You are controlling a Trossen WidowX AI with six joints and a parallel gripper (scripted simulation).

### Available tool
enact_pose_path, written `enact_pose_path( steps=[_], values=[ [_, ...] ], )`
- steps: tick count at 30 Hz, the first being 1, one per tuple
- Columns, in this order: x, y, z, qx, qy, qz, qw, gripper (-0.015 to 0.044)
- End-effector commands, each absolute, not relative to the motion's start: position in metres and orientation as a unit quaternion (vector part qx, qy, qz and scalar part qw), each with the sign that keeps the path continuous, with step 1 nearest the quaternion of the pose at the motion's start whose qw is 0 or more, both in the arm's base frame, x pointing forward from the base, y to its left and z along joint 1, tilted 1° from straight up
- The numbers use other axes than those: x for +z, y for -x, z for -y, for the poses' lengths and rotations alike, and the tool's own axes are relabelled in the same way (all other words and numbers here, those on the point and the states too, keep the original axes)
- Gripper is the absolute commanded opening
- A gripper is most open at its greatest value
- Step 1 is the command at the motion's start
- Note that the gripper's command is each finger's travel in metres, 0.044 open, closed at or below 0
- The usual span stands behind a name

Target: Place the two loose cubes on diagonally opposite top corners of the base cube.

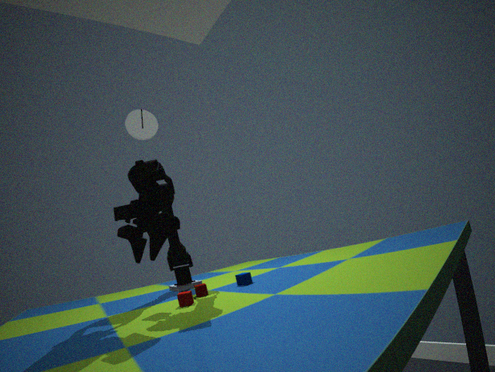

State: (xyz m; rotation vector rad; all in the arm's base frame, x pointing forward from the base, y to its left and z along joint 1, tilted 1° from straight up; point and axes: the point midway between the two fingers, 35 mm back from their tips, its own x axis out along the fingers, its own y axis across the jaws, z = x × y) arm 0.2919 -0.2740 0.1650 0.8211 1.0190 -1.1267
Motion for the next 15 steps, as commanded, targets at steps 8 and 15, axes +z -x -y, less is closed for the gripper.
enact_pose_path(
  steps=[8, 15],
  values=[
    [0.156, -0.29, 0.189, -0.279, -0.263, -0.637, 0.669, 0.0265],
    [0.151, -0.29, 0.189, -0.279, -0.263, -0.637, 0.669, 0.0265]
  ],
)
